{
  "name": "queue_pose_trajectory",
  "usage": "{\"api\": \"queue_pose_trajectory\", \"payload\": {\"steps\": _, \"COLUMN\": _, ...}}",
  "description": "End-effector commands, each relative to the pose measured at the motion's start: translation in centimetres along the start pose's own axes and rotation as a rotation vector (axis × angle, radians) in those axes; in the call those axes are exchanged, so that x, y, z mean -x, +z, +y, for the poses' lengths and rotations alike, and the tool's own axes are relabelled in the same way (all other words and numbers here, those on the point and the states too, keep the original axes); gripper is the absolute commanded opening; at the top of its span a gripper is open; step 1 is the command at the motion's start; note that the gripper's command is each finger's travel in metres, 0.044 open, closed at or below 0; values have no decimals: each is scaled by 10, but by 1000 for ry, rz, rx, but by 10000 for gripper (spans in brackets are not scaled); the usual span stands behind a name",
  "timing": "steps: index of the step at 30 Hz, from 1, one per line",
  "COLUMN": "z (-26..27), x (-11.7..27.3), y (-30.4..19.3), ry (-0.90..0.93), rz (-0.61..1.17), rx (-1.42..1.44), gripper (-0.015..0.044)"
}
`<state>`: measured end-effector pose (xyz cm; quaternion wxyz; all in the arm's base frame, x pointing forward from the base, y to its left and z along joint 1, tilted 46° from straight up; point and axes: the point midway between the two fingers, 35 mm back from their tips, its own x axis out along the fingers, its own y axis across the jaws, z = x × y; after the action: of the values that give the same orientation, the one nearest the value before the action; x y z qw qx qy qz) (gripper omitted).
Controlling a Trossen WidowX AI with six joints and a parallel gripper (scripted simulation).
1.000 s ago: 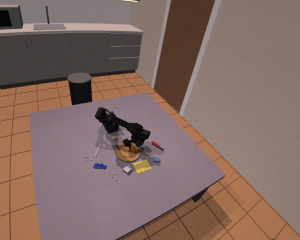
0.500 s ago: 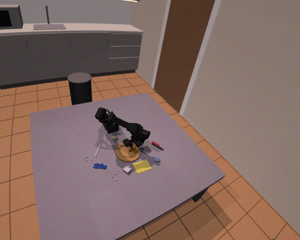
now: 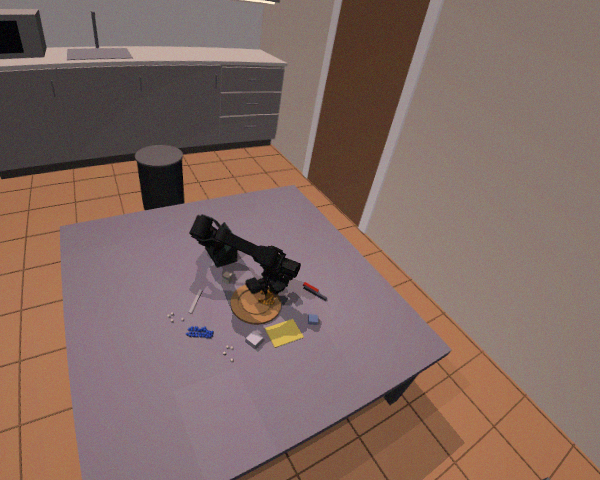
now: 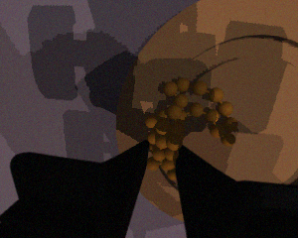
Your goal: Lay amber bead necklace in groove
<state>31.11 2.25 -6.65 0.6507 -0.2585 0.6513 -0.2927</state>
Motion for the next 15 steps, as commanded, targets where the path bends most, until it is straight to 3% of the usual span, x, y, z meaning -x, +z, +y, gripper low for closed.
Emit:
{"api": "queue_pose_trajectory", "payload": {"steps": 1, "z": 1, "x": 0, "y": 0, "ry": 3, "rz": 3, "rx": 0, "gripper": 0}}
{"api": "queue_pose_trajectory", "payload": {"steps": 15, "z": 0, "x": 16, "y": -2, "ry": -1, "rz": 3, "rx": 9, "gripper": 0}}
